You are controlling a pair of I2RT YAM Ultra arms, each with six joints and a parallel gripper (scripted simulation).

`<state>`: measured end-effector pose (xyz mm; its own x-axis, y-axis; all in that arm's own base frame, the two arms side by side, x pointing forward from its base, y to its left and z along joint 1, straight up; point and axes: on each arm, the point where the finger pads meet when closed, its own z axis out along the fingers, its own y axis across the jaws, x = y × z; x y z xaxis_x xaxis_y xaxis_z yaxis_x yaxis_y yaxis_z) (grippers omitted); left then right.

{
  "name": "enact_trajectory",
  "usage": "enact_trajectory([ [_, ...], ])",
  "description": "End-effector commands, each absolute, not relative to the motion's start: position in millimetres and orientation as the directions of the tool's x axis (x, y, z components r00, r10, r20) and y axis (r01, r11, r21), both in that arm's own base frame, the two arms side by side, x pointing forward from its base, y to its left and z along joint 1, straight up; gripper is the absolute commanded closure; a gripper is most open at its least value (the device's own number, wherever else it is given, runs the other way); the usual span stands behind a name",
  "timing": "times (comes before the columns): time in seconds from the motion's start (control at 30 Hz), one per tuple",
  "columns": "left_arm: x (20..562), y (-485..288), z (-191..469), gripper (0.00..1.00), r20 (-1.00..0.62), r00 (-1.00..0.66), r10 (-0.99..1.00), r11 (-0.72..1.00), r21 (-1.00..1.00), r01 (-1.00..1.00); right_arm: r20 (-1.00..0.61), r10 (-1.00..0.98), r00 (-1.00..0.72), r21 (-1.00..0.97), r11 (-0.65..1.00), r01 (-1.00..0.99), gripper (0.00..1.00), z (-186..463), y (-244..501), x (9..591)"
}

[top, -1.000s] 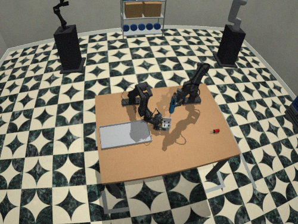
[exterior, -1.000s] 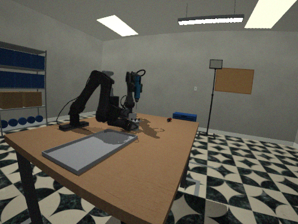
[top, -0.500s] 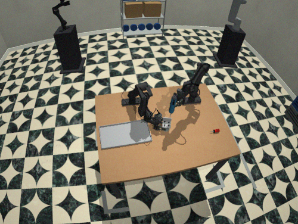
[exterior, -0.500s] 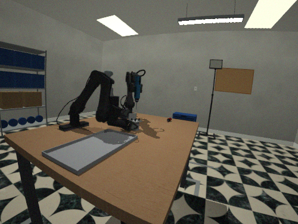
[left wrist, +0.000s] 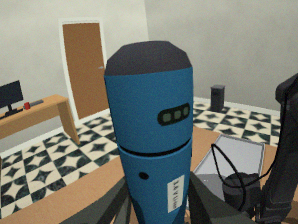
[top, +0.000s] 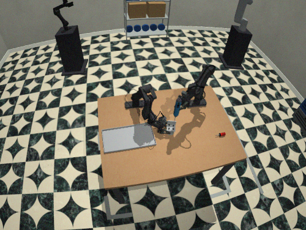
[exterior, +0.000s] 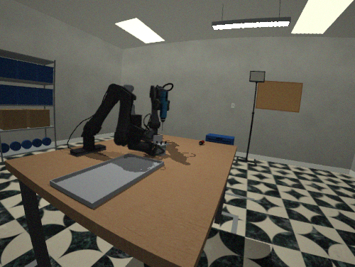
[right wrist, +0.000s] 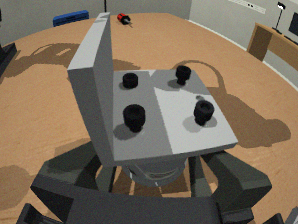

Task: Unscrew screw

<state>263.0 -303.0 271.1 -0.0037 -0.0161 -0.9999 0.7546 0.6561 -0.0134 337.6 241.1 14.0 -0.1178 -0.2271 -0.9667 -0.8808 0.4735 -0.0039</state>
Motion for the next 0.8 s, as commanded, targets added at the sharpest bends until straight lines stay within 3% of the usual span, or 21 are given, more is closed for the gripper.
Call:
enact_trajectory([
  [0.0,263.2,-297.7,306.5,0.58,-0.992,0.063,-0.106,0.663,-0.024,0.748,-0.965,-0.232,-0.121,0.001,0.46,-0.888,0.41,9.1,247.6,340.1],
  [0.67,262.9,-297.8,302.9,0.58,-0.993,0.057,-0.099,0.664,-0.024,0.748,-0.965,-0.232,-0.121,0.001,0.46,-0.888,0.41,9.1,247.6,340.1],
  [0.77,265.8,-301.2,273.8,0.58,-0.998,0.017,-0.054,0.665,-0.023,0.747,-0.965,-0.232,-0.121,0.001,0.46,-0.888,0.41,9.1,247.6,340.1],
])
